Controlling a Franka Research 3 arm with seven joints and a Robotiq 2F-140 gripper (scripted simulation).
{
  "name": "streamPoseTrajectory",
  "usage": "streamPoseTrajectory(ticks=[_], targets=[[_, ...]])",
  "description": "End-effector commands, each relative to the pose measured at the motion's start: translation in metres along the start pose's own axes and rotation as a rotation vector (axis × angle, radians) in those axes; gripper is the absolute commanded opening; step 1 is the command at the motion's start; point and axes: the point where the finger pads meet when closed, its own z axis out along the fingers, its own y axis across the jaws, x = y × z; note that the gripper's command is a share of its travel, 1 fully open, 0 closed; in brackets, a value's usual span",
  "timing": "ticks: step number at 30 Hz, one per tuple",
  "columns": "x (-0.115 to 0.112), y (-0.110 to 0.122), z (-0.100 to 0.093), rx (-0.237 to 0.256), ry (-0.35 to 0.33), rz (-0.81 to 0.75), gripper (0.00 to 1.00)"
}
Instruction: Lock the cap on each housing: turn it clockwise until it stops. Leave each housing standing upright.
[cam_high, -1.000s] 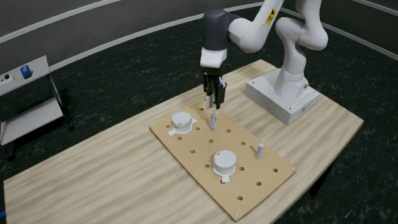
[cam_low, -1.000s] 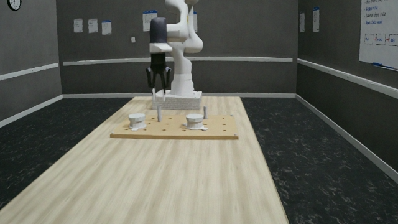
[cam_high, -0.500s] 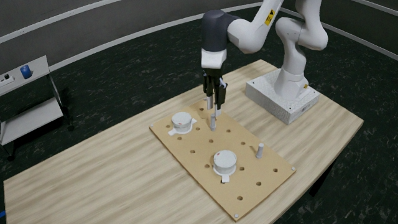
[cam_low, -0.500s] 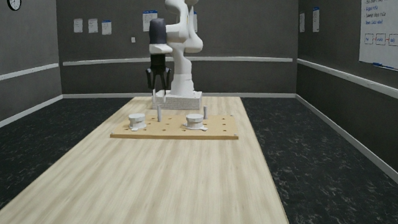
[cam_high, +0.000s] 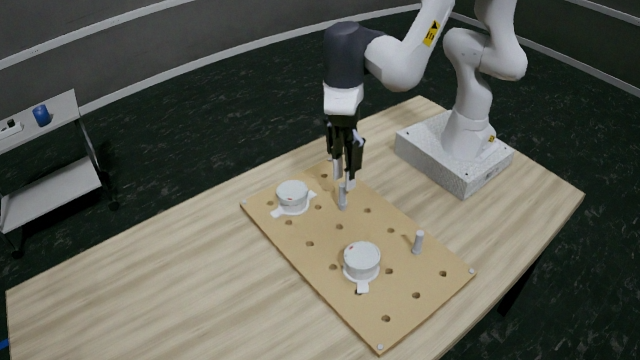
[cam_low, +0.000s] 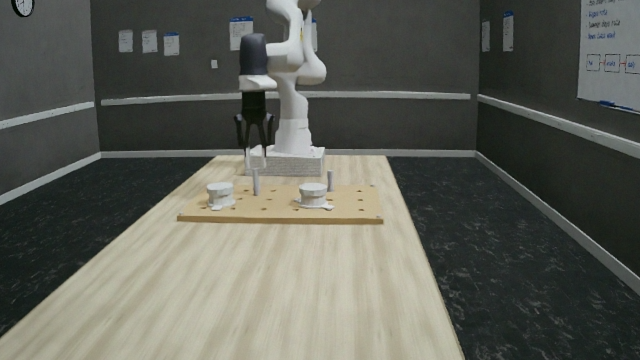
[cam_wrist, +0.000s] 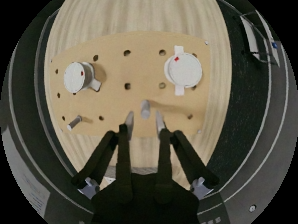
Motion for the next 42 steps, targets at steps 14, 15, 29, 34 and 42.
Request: streamPoseTrajectory(ticks=[14, 15, 29, 34, 42], targets=[[0.002, 0.001, 0.022, 0.001, 0.007, -0.017, 0.36], [0.002, 0.001, 0.023, 0.001, 0.007, -0.017, 0.36], [0.003, 0.001, 0.040, 0.001, 0.007, -0.017, 0.36], [0.003, 0.002, 0.044, 0.001, 0.007, -0.017, 0.36], [0.003, 0.002, 0.050, 0.001, 0.007, -0.017, 0.36]])
